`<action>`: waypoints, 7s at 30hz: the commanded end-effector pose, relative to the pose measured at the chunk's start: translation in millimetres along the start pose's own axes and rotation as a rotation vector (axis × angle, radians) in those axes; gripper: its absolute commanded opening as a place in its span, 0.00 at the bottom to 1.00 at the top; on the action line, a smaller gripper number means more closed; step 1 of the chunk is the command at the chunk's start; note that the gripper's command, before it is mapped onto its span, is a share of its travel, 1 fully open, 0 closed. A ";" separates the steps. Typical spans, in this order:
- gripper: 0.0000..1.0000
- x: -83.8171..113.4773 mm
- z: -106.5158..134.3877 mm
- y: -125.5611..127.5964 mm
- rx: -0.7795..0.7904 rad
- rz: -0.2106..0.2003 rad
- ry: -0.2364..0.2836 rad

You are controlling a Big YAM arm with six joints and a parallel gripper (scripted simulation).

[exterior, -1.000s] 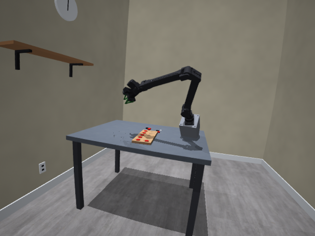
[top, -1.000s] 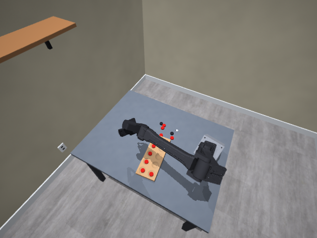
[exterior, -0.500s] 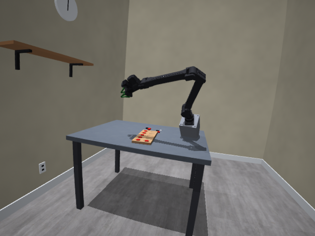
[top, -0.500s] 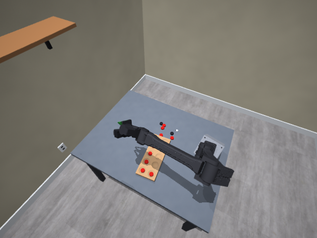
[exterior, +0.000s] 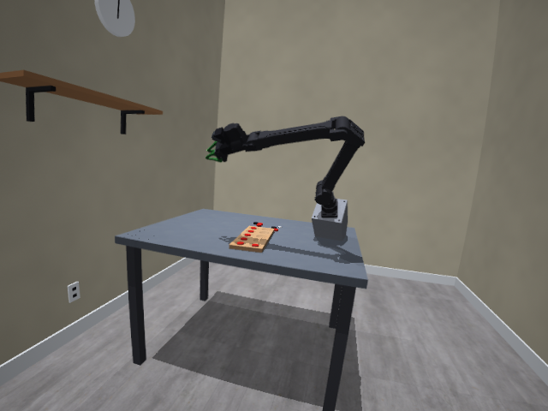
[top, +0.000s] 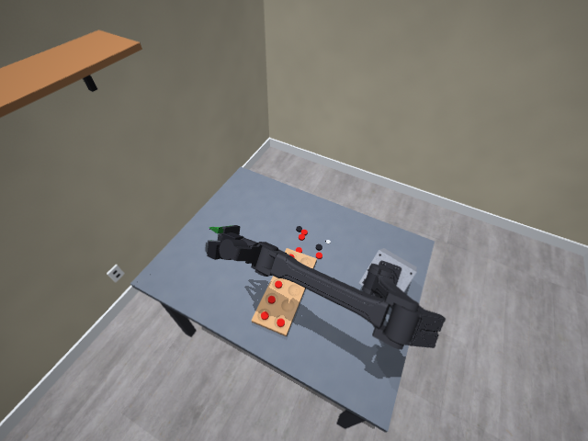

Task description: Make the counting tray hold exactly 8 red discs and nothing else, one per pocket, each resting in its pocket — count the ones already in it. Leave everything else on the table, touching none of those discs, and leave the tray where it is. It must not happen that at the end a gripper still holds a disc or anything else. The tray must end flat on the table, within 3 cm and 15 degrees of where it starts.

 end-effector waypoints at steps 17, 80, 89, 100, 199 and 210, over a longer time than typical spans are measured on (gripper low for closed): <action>0.46 33.8 -90.3 -24.7 -0.182 0.104 -0.218; 0.46 -47.6 464.5 24.9 -1.051 -0.335 1.098; 0.46 -18.4 521.6 44.6 -1.285 -0.378 1.247; 0.46 -10.9 530.3 67.3 -1.343 -0.423 1.310; 0.46 -26.3 580.4 159.3 -1.360 -0.423 1.333; 0.46 -27.9 582.6 163.6 -1.359 -0.423 1.332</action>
Point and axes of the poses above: the point where the finger pads meet when closed, its own x axis back along the fingers, its own y axis across the jaws, z = x × y, the point moved 2 cm from there along x, back along the fingers, and after that the axes turned 11 degrees about x, right-handed, at the moved point
